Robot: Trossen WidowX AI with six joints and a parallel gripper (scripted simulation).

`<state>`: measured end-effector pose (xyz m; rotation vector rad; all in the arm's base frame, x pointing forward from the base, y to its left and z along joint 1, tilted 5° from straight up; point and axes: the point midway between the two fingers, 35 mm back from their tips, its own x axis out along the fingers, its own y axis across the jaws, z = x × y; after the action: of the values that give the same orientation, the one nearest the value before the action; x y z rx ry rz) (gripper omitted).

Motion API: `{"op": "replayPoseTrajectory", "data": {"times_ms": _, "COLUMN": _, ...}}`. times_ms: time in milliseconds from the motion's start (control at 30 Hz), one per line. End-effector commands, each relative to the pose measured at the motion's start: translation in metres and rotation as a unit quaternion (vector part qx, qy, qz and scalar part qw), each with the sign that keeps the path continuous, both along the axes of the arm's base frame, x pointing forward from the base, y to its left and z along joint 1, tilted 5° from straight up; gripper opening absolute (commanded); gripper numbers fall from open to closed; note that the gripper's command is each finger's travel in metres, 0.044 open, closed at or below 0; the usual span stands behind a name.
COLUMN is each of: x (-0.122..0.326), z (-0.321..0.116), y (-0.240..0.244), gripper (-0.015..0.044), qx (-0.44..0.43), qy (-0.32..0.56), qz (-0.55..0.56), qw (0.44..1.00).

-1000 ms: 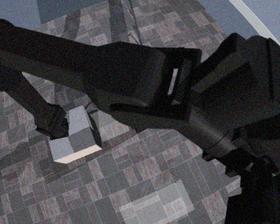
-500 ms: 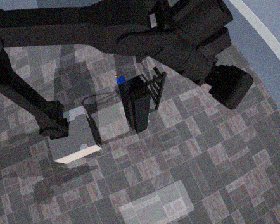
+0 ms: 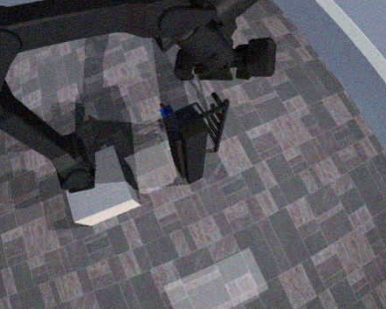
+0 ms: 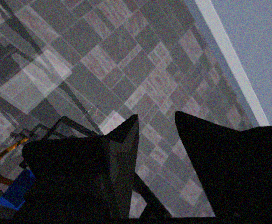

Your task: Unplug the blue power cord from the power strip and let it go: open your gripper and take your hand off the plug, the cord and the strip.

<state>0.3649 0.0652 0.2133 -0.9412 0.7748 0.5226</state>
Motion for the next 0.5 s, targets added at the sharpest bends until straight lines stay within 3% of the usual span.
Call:
{"op": "replayPoseTrajectory", "data": {"times_ms": 0, "x": -0.024, "z": -0.023, "y": 0.019, "gripper": 0.016, "qx": -0.033, "qy": 0.052, "qz": 0.071, "qw": 0.996}}
{"op": "replayPoseTrajectory", "data": {"times_ms": 267, "x": -0.131, "z": -0.082, "y": 0.051, "gripper": 0.016, "qx": -0.135, "qy": 0.231, "qz": 0.326, "qw": 0.906}}
{"op": "replayPoseTrajectory", "data": {"times_ms": 467, "x": -0.14, "z": -0.086, "y": 0.051, "gripper": 0.016, "qx": -0.142, "qy": 0.246, "qz": 0.346, "qw": 0.894}}
